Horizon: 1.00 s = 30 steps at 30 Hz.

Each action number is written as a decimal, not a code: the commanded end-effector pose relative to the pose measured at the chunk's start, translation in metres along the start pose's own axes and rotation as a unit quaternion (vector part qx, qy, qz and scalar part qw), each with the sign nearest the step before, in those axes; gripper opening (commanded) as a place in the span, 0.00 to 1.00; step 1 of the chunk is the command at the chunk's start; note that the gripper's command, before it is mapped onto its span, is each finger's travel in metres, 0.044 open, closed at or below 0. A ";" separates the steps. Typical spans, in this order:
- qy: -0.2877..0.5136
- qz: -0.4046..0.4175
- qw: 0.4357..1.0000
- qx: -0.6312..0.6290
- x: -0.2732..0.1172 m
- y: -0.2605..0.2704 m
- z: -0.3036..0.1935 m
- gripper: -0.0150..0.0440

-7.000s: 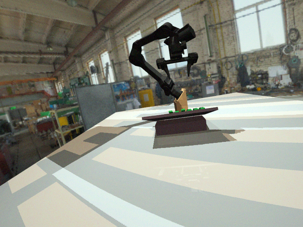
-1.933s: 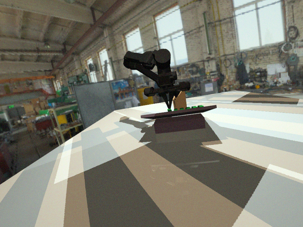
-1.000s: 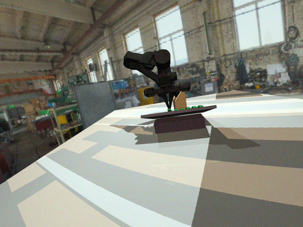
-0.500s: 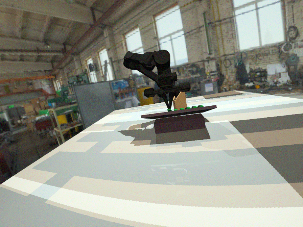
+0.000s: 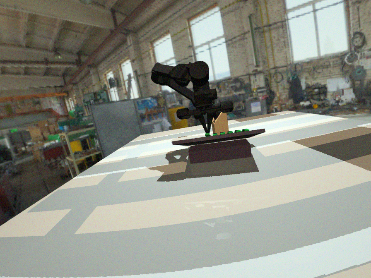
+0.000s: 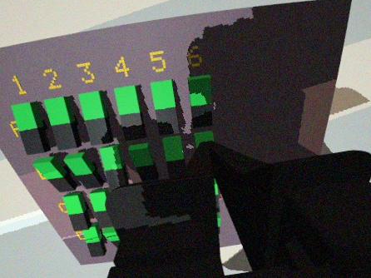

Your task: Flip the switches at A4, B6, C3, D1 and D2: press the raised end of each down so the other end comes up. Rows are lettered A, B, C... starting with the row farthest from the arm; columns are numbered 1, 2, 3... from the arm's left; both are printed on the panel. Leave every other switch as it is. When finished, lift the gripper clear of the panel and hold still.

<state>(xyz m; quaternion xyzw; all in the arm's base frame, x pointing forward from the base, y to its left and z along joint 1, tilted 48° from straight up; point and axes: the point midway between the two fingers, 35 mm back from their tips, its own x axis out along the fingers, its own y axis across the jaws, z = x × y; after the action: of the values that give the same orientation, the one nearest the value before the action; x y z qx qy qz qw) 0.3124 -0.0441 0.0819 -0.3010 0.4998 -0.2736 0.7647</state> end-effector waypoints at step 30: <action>-0.001 0.004 1.000 0.000 -0.024 0.072 -0.040 0.25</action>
<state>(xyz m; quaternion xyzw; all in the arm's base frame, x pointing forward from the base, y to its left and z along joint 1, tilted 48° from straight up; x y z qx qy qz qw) 0.2731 0.0156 0.0326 -0.2970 0.5014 -0.2708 0.7662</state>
